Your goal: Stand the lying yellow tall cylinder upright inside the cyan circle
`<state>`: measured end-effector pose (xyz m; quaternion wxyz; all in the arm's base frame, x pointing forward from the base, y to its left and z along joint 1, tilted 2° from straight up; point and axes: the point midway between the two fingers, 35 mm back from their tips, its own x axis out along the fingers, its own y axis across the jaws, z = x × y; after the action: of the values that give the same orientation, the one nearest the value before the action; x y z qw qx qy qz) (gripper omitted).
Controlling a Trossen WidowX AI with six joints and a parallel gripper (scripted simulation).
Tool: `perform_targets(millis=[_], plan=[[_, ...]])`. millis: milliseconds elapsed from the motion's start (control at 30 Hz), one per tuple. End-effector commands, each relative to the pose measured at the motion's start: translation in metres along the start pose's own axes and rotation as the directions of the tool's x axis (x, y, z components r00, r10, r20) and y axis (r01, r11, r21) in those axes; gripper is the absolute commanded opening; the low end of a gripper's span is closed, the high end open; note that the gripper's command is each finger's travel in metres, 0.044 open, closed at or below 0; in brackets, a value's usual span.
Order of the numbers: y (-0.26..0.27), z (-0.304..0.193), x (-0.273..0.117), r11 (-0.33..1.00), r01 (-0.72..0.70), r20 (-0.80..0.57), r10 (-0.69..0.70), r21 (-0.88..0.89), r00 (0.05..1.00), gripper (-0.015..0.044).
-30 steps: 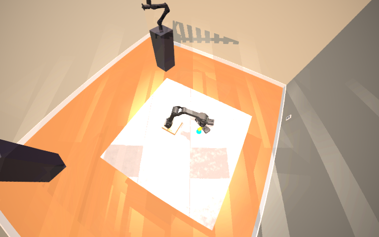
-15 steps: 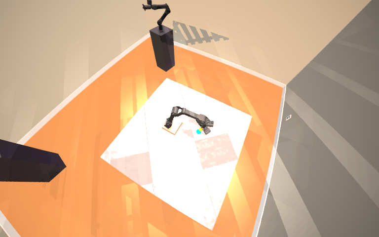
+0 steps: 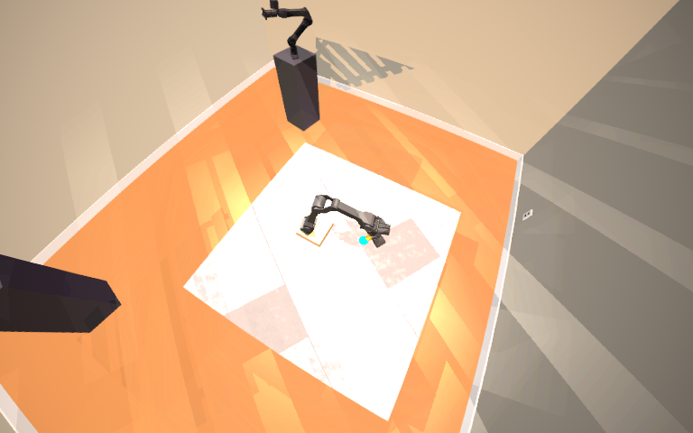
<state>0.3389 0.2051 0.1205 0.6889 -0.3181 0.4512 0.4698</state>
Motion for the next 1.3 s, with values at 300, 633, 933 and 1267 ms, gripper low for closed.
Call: perform_targets(millis=[300, 633, 933, 1267], plan=[[-0.007, 0.004, 0.004, 0.999, 0.0, 0.096, -0.003, 0.035, 0.995, 0.0105], [-0.011, 0.007, 0.008, 0.998, -0.004, 0.165, -0.005, 0.055, 0.986, 0.0105], [-0.016, 0.008, 0.01, 0.997, -0.01, 0.226, -0.007, 0.071, 0.974, 0.0105], [-0.02, 0.009, 0.012, 0.996, -0.017, 0.292, -0.009, 0.085, 0.956, 0.0105]])
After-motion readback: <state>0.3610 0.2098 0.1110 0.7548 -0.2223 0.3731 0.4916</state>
